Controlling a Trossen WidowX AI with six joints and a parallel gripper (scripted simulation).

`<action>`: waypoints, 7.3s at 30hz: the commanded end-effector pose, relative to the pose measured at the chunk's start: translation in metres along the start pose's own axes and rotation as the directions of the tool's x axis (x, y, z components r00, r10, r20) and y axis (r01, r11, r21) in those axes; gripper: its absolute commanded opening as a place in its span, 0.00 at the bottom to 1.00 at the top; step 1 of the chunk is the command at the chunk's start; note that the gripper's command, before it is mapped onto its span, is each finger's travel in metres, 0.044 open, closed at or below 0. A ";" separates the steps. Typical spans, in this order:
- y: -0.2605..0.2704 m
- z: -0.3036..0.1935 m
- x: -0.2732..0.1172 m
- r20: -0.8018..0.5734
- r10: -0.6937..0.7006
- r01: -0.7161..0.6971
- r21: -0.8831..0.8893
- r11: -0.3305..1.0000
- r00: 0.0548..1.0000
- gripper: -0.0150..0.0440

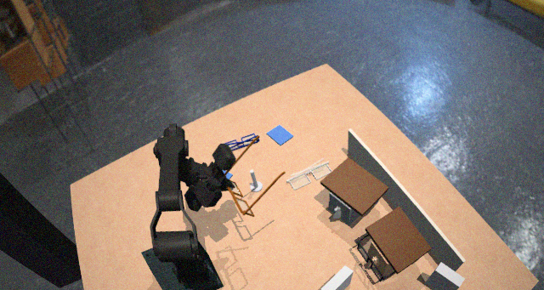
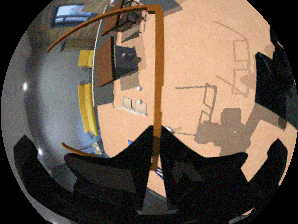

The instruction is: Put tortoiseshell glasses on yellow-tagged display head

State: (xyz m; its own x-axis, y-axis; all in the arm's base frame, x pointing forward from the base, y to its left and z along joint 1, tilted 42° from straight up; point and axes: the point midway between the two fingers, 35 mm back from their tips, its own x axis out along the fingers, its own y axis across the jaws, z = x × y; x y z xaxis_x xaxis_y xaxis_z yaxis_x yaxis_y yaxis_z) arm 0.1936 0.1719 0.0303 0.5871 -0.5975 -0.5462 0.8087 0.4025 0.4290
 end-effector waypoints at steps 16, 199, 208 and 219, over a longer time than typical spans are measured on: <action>0.018 0.050 0.051 0.019 -0.298 0.299 -0.113 0.948 0.954 0.25; 0.064 0.107 0.213 -0.077 -0.543 0.515 -0.229 0.826 0.836 0.25; 0.073 0.104 0.220 -0.077 -0.542 0.515 -0.228 0.826 0.837 0.25; 0.086 0.101 0.229 -0.077 -0.542 0.514 -0.228 0.827 0.837 0.25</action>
State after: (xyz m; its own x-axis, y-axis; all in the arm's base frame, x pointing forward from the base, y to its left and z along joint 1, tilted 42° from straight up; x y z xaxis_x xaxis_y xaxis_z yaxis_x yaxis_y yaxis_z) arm 0.3883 -0.0004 0.0152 0.0565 -0.6612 -0.7481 0.9798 0.1808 -0.0859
